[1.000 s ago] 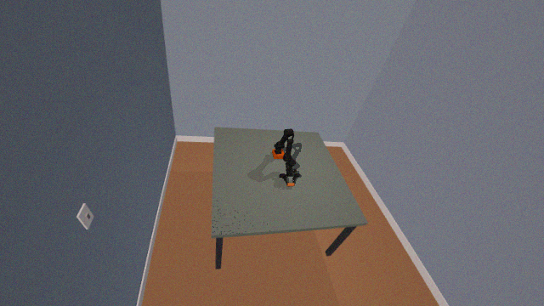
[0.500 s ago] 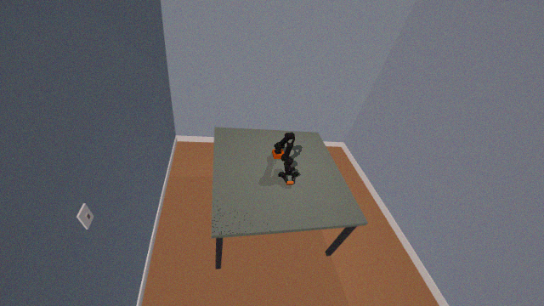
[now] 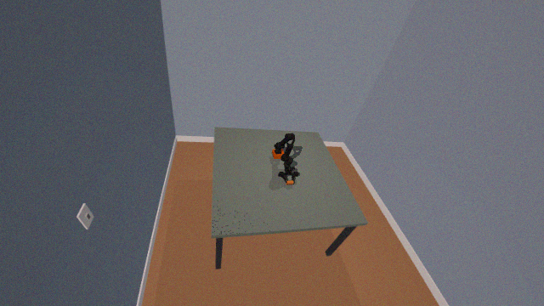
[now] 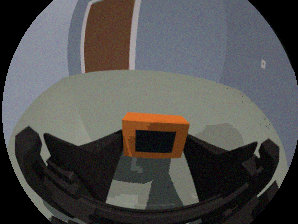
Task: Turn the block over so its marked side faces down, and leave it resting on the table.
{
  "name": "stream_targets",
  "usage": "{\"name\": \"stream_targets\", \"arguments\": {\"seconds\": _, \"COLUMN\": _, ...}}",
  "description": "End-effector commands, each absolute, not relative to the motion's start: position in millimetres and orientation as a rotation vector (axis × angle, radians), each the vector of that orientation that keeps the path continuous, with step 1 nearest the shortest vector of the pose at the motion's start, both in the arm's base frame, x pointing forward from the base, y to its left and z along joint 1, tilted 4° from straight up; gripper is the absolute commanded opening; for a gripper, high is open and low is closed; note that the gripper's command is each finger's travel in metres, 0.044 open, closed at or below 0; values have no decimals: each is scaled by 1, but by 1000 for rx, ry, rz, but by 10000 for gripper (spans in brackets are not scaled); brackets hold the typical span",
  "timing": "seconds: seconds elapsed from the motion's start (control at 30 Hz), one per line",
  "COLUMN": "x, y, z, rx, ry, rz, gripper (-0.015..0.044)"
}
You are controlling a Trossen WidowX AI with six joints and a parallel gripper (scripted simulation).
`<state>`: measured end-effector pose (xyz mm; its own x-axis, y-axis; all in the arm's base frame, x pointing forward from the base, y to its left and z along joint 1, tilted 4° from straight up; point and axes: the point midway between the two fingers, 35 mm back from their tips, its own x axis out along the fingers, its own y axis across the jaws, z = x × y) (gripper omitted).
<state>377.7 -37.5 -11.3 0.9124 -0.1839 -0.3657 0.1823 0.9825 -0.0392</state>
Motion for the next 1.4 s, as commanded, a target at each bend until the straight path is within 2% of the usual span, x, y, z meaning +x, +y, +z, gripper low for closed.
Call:
{"name": "stream_targets", "arguments": {"seconds": 0.0, "x": 377, "y": -38, "z": -12, "rx": -10, "ry": 380, "rz": -191, "gripper": 53}}
{"name": "stream_targets", "arguments": {"seconds": 0.5, "x": 377, "y": -38, "z": -12, "rx": -10, "ry": 380, "rz": -191, "gripper": 440}}
{"name": "stream_targets", "arguments": {"seconds": 1.37, "x": 377, "y": -38, "z": -12, "rx": -10, "ry": 380, "rz": -191, "gripper": 440}}
